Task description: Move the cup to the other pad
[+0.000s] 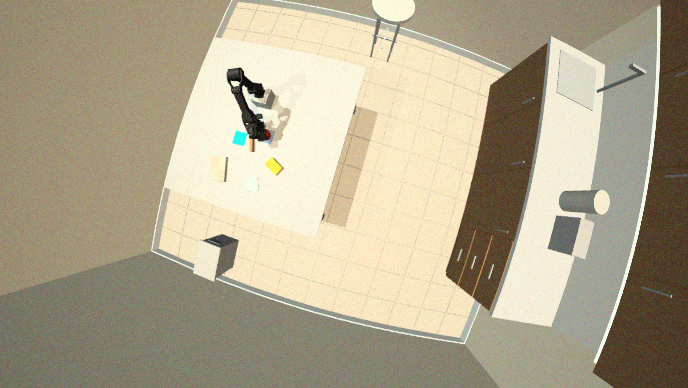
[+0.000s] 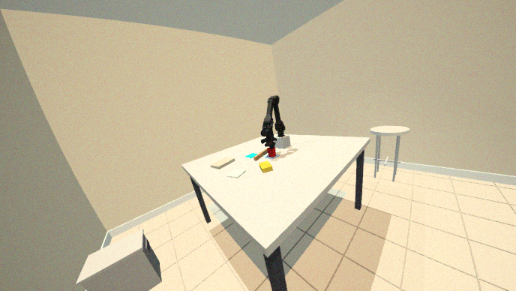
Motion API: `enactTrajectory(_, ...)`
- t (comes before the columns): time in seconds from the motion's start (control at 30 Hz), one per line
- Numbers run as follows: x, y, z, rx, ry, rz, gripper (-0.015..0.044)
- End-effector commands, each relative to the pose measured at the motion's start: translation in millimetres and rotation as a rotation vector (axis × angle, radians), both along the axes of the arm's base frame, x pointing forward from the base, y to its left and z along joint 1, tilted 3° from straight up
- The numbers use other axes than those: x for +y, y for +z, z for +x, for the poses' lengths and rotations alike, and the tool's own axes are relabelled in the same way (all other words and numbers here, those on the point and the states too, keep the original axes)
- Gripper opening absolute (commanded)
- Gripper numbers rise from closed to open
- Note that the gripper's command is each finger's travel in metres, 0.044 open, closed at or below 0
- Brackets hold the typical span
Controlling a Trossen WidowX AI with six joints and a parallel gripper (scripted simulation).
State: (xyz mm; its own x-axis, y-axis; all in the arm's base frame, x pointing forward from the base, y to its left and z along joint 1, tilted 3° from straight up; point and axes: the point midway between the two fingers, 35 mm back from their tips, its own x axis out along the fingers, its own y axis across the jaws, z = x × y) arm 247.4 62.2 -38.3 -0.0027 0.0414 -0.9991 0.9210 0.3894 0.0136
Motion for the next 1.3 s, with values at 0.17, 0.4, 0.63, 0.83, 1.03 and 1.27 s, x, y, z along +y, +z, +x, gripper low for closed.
enactTrajectory(0.17,0,0,0,-0.001,0.000,0.000,0.0000)
enactTrajectory(0.4,0,12,2,0.001,-0.001,0.001,0.0000)
enactTrajectory(0.63,-2,35,1,0.003,-0.003,0.001,0.0000)
enactTrajectory(0.83,-3,54,-1,0.005,-0.005,0.002,0.0000)
enactTrajectory(1.03,-5,58,-3,0.006,-0.005,0.002,0.0000)
enactTrajectory(1.27,-6,56,-4,0.008,-0.010,-0.002,0.0000)
